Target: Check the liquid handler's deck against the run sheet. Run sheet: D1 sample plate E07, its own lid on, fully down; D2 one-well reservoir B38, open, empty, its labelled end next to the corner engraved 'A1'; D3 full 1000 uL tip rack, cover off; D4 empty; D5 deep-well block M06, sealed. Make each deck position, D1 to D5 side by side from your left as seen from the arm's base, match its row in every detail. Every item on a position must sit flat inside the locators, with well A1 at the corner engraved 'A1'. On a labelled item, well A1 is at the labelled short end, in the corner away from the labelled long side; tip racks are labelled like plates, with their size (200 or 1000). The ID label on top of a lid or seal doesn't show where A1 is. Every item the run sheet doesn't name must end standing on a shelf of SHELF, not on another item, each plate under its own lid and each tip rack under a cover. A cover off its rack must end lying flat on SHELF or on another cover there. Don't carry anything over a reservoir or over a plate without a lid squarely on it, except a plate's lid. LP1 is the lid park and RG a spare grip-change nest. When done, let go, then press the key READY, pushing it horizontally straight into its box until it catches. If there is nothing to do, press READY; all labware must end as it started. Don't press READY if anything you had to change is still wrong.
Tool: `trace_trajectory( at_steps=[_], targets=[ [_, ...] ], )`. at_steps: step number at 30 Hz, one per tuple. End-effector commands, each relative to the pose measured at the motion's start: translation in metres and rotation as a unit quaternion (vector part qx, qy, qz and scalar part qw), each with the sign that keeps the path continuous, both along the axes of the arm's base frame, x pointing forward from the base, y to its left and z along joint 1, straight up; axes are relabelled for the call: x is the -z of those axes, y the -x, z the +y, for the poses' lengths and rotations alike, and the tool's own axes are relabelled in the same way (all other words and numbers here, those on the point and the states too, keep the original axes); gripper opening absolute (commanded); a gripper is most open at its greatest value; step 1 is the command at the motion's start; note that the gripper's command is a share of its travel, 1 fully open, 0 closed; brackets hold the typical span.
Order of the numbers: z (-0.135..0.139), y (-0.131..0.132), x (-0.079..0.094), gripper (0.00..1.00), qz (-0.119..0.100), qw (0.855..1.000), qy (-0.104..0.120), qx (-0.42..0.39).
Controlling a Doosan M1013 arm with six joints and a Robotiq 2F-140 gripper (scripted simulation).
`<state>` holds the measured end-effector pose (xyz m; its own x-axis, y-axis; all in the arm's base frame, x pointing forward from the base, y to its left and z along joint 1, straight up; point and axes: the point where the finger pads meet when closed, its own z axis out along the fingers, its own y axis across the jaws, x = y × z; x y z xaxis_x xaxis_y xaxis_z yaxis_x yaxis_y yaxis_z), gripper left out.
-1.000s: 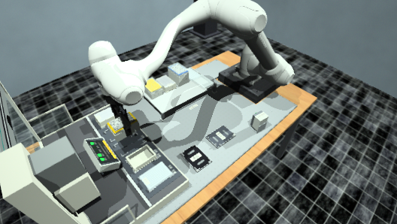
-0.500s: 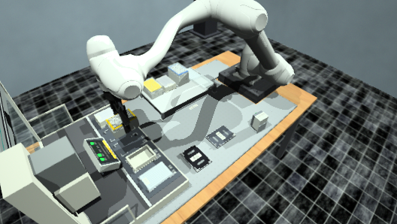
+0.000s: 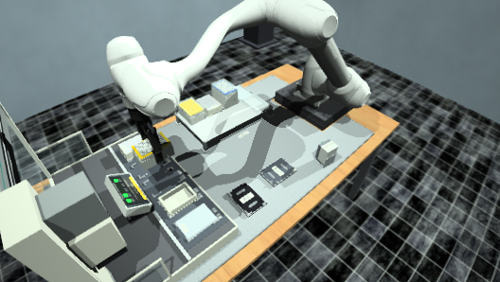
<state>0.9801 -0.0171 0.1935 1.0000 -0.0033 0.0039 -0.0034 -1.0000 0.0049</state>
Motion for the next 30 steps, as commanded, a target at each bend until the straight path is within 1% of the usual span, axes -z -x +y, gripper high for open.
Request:
trace_trajectory(
  at_steps=[1, 30],
  targets=[
    [0.0, 0.0, -0.002, 0.1, -0.001, 1.0, 0.0, 0.0],
    [0.0, 0.0, -0.047, 0.1, -0.001, 1.0, 0.0, 0.0]
  ],
)
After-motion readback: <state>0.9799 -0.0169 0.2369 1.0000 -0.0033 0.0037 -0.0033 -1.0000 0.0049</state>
